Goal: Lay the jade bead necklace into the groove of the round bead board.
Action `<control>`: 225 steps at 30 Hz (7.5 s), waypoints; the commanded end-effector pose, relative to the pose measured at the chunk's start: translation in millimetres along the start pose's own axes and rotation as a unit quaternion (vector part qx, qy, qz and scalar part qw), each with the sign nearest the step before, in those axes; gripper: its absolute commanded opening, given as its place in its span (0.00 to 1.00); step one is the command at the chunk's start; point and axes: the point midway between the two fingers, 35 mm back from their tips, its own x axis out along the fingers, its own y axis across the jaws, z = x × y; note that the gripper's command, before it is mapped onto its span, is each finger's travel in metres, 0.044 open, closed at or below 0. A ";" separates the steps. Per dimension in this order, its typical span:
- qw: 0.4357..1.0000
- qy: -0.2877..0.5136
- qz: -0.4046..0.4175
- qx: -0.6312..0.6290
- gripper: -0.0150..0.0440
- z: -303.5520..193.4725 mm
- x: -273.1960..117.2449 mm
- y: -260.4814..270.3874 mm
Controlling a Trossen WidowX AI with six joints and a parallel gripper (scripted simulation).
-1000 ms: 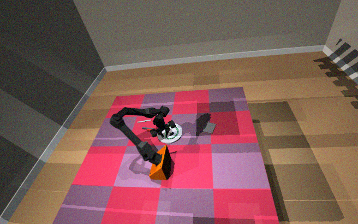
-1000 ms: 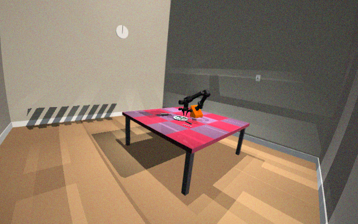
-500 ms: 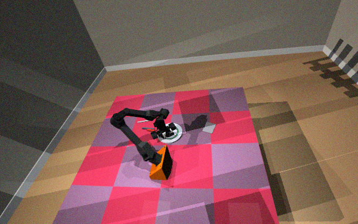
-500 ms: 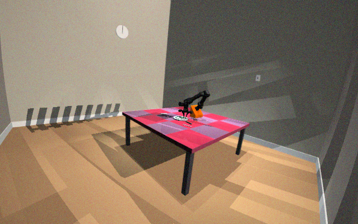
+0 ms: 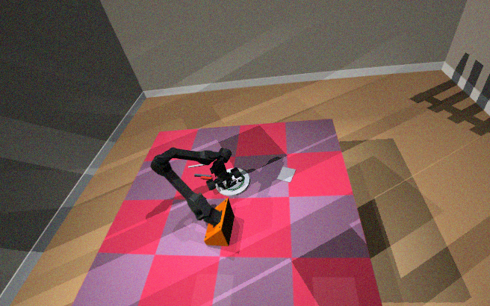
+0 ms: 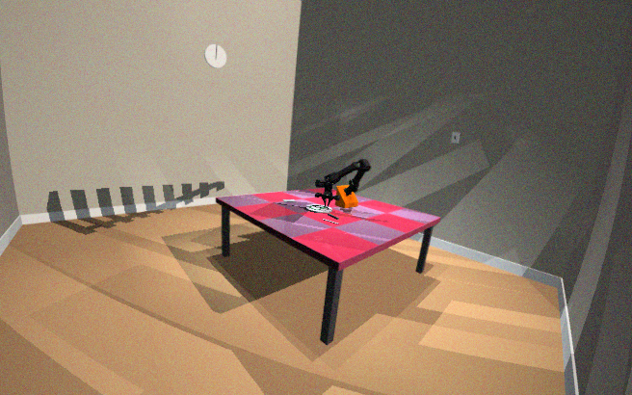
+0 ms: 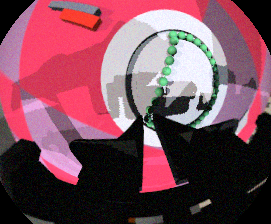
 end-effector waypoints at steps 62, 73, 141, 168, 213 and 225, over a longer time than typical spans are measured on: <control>1.000 -0.001 0.002 0.003 1.00 -3.4 -6.2 4.2; 1.000 -0.001 0.002 0.003 1.00 -3.4 -6.6 4.2; 0.918 -0.003 0.000 0.396 0.25 98.4 -1.5 -36.9; 0.918 -0.003 0.000 0.396 0.25 98.4 -1.5 -36.9; 0.918 -0.003 0.000 0.397 0.70 100.9 -3.0 -36.2; 0.917 -0.003 0.002 0.398 1.00 99.8 -8.4 -35.3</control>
